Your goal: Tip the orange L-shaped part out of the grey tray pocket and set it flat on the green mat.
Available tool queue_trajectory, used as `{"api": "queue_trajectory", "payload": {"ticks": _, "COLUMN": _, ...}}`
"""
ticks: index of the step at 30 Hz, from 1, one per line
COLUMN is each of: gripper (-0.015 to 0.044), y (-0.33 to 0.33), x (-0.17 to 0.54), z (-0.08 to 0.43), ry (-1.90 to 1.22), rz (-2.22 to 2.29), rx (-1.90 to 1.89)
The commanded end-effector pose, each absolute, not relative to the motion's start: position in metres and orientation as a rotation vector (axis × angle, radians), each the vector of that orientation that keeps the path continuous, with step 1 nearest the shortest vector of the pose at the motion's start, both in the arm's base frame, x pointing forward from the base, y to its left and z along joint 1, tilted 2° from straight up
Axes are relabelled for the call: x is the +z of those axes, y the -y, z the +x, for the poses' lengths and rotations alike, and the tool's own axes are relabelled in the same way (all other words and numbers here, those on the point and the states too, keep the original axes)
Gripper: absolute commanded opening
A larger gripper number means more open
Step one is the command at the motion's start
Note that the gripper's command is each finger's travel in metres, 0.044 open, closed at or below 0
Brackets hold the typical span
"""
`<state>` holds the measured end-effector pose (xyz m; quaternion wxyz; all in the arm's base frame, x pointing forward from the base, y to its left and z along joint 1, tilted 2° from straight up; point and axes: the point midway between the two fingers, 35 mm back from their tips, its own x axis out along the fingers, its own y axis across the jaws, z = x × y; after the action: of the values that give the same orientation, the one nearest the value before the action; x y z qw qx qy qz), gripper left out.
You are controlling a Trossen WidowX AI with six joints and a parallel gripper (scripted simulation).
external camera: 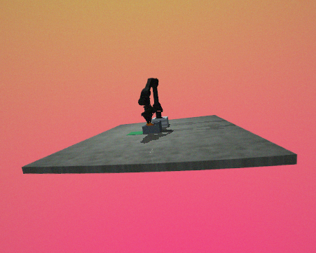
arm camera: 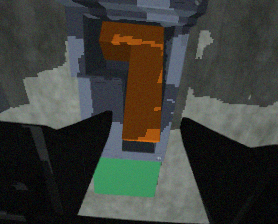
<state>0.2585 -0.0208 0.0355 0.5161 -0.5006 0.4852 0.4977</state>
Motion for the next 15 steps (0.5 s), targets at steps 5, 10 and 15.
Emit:
{"api": "queue_trajectory", "payload": {"ticks": 5, "gripper": 0.028, "y": 0.021, "x": 0.021, "z": 0.256, "ry": -1.173, "rz": -1.203, "rx": 1.202}}
{"api": "queue_trajectory", "payload": {"ticks": 10, "gripper": 0.028, "y": 0.021, "x": 0.017, "z": 0.256, "ry": -1.173, "rz": -1.203, "rx": 1.202}}
{"api": "queue_trajectory", "payload": {"ticks": 15, "gripper": 0.0149, "y": 0.02, "x": 0.021, "z": 0.258, "ry": -1.166, "rz": -1.202, "rx": 1.199}}
